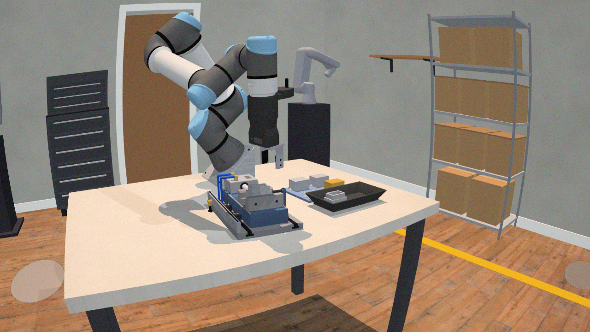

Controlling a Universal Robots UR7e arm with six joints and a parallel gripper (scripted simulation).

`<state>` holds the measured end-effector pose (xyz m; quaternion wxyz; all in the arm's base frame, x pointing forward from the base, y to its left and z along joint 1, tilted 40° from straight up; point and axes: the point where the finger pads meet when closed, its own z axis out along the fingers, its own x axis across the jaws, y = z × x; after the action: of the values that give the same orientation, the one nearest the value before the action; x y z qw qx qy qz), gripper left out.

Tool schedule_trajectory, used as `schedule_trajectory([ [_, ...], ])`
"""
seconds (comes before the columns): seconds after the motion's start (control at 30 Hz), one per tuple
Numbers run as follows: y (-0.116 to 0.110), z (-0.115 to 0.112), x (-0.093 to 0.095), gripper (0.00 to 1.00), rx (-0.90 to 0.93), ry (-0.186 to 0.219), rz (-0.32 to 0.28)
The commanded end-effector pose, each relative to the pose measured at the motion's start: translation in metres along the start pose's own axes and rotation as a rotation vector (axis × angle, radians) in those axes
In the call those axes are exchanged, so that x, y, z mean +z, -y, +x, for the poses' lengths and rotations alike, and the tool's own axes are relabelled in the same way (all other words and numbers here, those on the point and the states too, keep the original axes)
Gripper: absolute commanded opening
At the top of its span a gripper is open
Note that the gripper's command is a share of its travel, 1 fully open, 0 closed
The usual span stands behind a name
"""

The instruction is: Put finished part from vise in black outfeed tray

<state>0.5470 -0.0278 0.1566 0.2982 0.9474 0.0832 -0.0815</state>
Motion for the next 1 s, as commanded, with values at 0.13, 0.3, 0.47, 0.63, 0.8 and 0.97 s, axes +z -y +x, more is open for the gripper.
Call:
schedule_trajectory([
  [0.13, -0.007, -0.027, -0.004, 1.00, 0.215, -0.063, -0.065],
  [0.3, -0.009, -0.039, -0.005, 1.00, 0.304, -0.088, -0.085],
  [0.47, -0.010, -0.043, -0.005, 1.00, 0.329, -0.096, -0.090],
  [0.63, -0.010, -0.043, -0.005, 1.00, 0.330, -0.096, -0.090],
  [0.8, -0.010, -0.043, -0.005, 0.00, 0.330, -0.096, -0.090],
  [0.97, -0.010, -0.043, -0.005, 0.00, 0.330, -0.096, -0.090],
])
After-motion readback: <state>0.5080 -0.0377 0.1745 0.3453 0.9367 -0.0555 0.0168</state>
